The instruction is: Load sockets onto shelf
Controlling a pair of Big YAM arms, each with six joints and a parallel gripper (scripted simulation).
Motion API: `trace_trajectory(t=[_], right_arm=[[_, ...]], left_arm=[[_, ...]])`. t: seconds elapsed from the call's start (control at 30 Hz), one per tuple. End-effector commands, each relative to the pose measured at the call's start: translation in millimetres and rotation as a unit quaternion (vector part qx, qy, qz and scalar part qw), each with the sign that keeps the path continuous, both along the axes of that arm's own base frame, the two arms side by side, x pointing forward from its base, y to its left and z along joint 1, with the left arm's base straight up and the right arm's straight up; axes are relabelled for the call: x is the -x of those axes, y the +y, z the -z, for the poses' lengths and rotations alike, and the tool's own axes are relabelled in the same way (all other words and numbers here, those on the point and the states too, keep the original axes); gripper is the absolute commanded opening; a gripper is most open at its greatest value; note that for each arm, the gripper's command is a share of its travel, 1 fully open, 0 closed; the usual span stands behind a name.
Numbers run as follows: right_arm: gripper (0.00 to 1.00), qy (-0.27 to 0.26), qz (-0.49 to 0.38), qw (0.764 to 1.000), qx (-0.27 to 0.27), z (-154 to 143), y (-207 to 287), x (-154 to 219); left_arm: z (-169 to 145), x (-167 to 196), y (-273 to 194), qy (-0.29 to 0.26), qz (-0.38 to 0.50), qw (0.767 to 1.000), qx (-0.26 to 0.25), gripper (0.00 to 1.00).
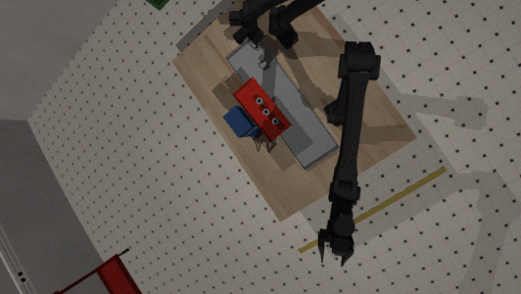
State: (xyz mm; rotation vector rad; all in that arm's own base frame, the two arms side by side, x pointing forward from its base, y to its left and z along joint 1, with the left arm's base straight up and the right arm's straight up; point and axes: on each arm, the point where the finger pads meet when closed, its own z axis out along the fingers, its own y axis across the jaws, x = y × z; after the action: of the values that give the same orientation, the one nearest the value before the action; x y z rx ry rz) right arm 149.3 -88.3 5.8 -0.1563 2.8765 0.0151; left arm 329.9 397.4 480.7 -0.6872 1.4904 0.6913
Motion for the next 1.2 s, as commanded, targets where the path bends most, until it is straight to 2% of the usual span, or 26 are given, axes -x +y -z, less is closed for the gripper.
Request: trace_trajectory(t=[0.0,0.1,0.3,0.4,0.5,0.87,0.97,1.03,1.17], right_arm=[[0.65,0.002,0.000,1.000,-0.003,20,3,-8],[0.65,0.003,0.000,1.000,-0.004,35,6,-9],[0.62,-0.016,0.000,1.000,0.011,21,-16,-37],[0.60,-0.015,0.000,1.000,0.010,19,-15,-37],[0.57,-0.005,0.000,1.000,0.003,30,-6,-25],[0.34,-0.004,0.000,1.000,0.001,32,-3,-20],[0.32,-0.004,0.000,1.000,0.001,32,-3,-20],[0.36,-0.004,0.000,1.000,0.001,31,-3,-20],[0.36,-0.013,0.000,1.000,0.008,16,-9,-27]], left_arm=[[-45,-6,2,-0.034,0.003,0.999,-0.029,0.65],[-45,-6,2,-0.034,0.003,0.999,-0.029,0.65],[-45,-6,2,-0.034,0.003,0.999,-0.029,0.65],[-45,-6,2,-0.034,0.003,0.999,-0.029,0.65],[-45,-6,2,-0.034,0.003,0.999,-0.029,0.65],[-45,-6,2,-0.034,0.003,0.999,-0.029,0.65],[-45,-6,2,-0.034,0.003,0.999,-0.029,0.65],[-45,-6,2,-0.034,0.003,0.999,-0.029,0.65],[-45,-6,2,-0.034,0.003,0.999,-0.029,0.65]])
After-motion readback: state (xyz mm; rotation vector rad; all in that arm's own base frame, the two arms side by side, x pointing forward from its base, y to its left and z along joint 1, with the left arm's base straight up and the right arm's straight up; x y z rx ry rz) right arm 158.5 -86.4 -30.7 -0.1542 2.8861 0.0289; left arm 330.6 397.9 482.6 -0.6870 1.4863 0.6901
